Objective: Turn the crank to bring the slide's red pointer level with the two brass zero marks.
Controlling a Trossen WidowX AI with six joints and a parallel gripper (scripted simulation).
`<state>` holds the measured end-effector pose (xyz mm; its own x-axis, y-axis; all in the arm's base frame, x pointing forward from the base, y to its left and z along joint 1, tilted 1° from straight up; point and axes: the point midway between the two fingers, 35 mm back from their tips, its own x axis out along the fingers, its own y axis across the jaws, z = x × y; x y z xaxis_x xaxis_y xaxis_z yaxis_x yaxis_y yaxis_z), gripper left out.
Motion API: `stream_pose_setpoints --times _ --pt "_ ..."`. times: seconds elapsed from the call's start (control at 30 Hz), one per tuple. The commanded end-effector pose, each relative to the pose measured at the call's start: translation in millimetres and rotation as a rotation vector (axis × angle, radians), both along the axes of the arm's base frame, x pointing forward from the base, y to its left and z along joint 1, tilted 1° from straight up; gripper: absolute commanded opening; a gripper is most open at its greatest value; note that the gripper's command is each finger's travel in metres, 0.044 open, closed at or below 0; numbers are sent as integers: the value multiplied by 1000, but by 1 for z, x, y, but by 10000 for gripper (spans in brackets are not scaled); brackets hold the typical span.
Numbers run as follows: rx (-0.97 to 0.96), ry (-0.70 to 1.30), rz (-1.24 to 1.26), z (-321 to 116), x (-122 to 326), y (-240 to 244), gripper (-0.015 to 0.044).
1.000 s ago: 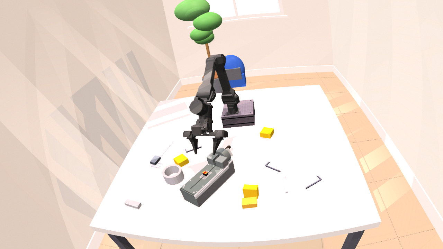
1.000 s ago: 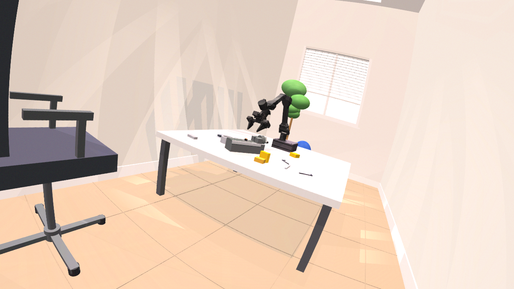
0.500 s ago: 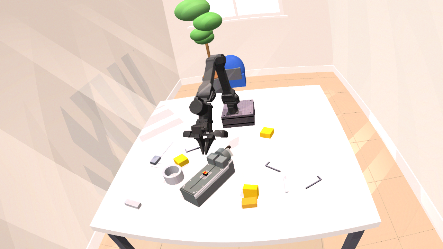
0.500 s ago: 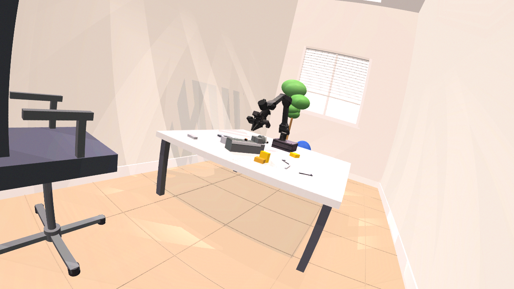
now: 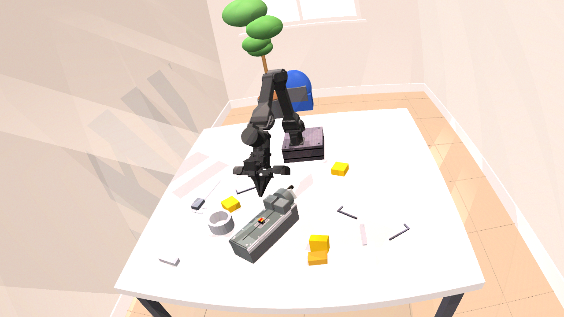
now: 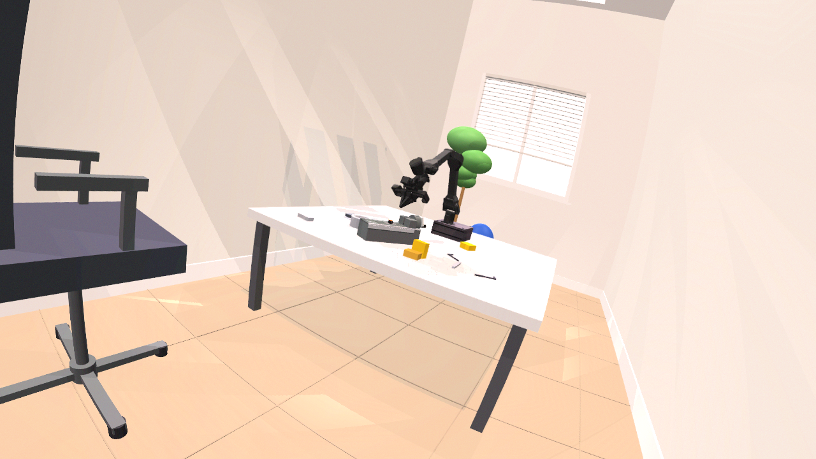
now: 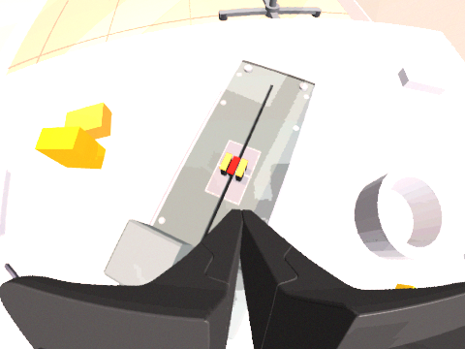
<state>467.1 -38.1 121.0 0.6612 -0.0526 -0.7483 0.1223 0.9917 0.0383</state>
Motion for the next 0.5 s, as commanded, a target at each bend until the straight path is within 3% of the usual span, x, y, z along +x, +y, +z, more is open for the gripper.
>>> stream_pose_setpoints --times 0.0,0.03,0.47 --pt "0 0 0 0 0 0 0" --pt "0 0 0 0 0 0 0" --pt "0 0 0 0 0 0 341"
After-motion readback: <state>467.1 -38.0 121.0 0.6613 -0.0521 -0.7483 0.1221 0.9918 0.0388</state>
